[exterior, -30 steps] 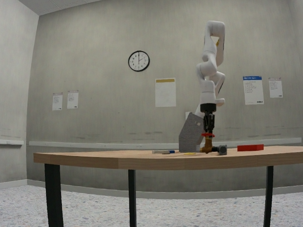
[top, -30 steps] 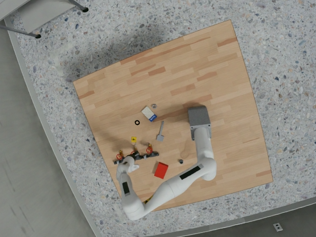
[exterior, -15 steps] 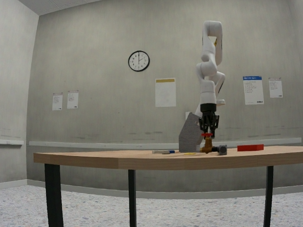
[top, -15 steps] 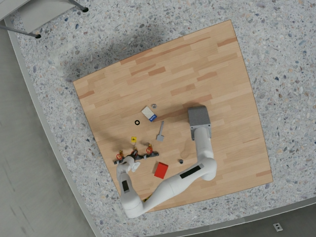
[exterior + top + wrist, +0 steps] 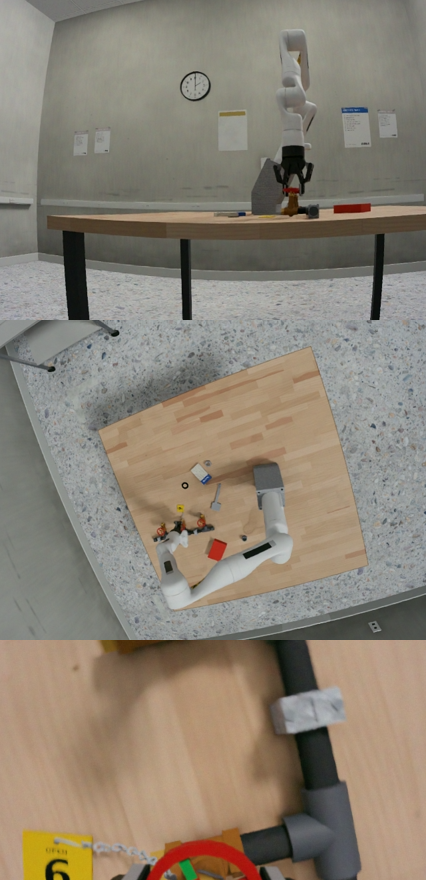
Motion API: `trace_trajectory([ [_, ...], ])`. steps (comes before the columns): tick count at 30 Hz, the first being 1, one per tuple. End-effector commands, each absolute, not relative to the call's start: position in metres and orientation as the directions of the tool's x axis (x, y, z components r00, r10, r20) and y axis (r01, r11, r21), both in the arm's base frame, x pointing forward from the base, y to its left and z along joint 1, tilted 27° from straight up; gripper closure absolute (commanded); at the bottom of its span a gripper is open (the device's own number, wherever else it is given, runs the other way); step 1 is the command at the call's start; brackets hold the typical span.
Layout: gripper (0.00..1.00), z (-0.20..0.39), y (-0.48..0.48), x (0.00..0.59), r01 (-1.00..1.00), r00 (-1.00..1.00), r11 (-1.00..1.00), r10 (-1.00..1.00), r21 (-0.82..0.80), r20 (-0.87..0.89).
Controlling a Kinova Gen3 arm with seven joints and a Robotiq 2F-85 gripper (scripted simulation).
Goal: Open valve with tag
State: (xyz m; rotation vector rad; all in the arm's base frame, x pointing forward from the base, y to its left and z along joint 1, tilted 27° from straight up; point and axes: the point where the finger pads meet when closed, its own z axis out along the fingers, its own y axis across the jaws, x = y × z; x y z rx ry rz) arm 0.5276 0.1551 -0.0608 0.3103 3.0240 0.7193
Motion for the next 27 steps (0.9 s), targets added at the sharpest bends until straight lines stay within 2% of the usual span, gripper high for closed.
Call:
trace_trajectory([
  [1,0.48,-0.0602,0.1547,0.5278,0.052,-0.997,0.888,0.075,0.458,-0.034],
  [7,0.48,-0.0602,0.1547,0.5278,-0.281,-0.958,0.863,-0.223,0.421,-0.183],
  [14,0.48,-0.0602,0.1547,0.5278,-0.615,-0.786,0.719,-0.525,0.323,-0.326],
  [16,0.48,-0.0602,0.1547,0.5278,-0.615,-0.786,0.719,-0.525,0.323,-0.326],
  [27,0.48,-0.0602,0.1547,0.5278,-0.913,-0.402,0.386,-0.803,0.131,-0.440],
])
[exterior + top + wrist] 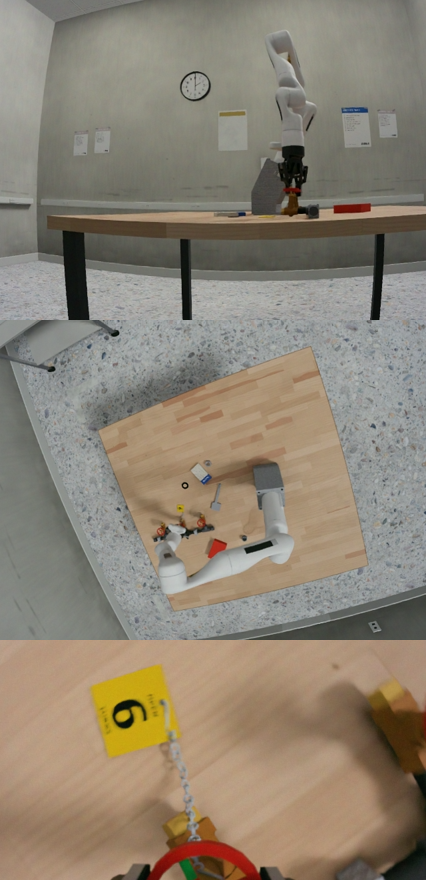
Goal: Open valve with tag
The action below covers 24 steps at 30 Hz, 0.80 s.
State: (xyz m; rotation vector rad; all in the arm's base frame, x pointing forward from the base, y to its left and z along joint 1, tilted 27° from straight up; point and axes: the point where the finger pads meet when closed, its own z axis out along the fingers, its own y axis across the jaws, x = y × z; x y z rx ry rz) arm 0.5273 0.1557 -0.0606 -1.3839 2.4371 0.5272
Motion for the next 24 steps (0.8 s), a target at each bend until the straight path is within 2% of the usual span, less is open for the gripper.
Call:
trace_trajectory([
  [1,0.48,-0.0602,0.1548,0.5277,-0.927,-0.369,0.356,-0.816,0.115,-0.444],
  [15,0.48,-0.0602,0.1548,0.5277,-0.995,-0.071,0.093,-0.886,-0.025,-0.458],
  [24,0.48,-0.0602,0.1548,0.5277,-0.998,0.005,0.025,-0.890,-0.060,-0.455],
])
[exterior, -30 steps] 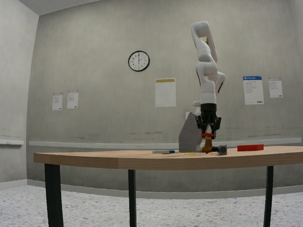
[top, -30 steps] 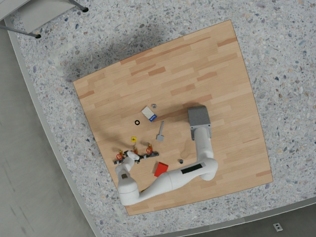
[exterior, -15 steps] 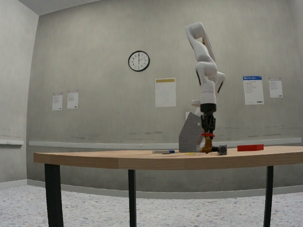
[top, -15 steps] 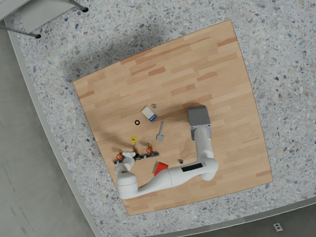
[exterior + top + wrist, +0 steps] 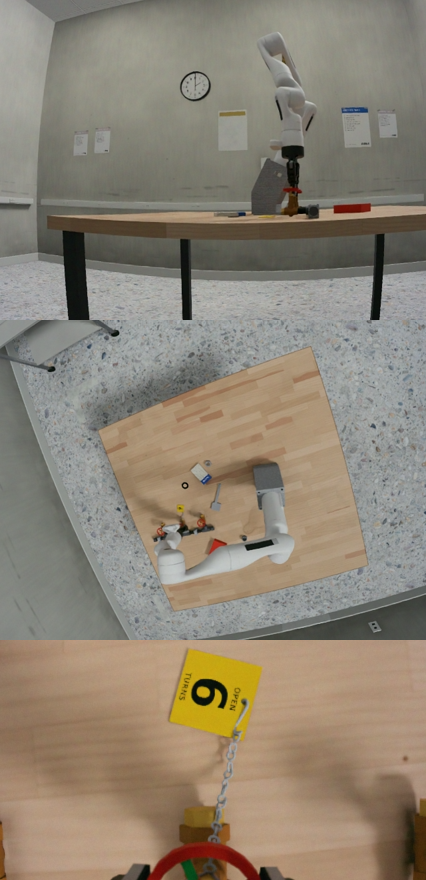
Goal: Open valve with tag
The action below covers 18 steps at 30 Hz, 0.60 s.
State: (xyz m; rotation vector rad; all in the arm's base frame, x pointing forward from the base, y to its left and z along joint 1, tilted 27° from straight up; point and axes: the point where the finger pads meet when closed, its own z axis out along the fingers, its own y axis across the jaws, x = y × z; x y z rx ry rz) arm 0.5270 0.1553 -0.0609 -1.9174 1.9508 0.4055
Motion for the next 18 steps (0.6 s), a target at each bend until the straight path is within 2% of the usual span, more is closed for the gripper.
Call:
trace_trajectory([
  [1,0.48,-0.0602,0.1548,0.5277,-0.998,0.011,0.020,-0.891,-0.062,-0.455],
  [10,0.48,-0.0602,0.1547,0.5278,-0.998,0.027,0.005,-0.891,-0.070,-0.454],
  [11,0.00,-0.0602,0.1547,0.5278,-0.998,0.027,0.005,-0.891,-0.070,-0.454],
  [18,0.00,-0.0602,0.1547,0.5278,-0.998,0.027,0.005,-0.891,-0.070,-0.454],
])
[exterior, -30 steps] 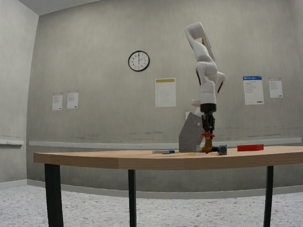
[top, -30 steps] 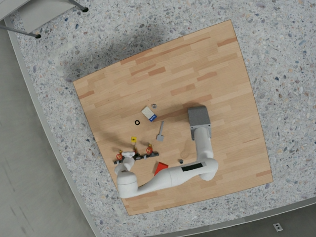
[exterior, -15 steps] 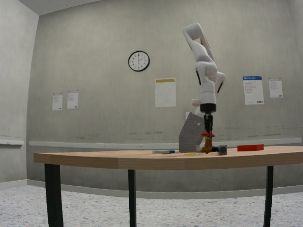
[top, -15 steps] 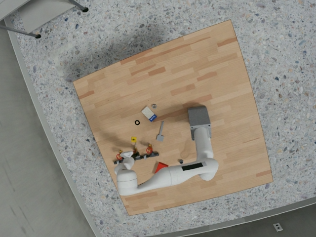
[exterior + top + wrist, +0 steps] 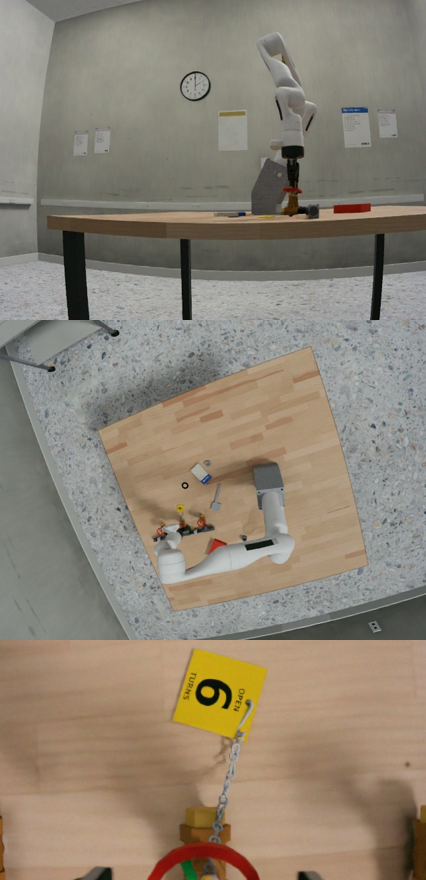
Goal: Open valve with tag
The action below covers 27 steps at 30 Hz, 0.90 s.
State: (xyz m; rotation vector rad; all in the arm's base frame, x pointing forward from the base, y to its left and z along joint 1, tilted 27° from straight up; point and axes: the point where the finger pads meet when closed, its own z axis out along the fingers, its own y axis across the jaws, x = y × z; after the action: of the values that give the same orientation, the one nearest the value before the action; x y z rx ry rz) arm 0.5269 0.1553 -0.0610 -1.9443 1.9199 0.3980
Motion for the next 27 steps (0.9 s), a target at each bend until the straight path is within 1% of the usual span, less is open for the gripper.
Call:
trace_trajectory([
  [1,0.00,-0.0602,0.1547,0.5278,-0.998,0.027,0.005,-0.891,-0.070,-0.454],
  [27,0.00,-0.0602,0.1548,0.5277,-0.998,0.005,0.025,-0.890,-0.060,-0.455],
])
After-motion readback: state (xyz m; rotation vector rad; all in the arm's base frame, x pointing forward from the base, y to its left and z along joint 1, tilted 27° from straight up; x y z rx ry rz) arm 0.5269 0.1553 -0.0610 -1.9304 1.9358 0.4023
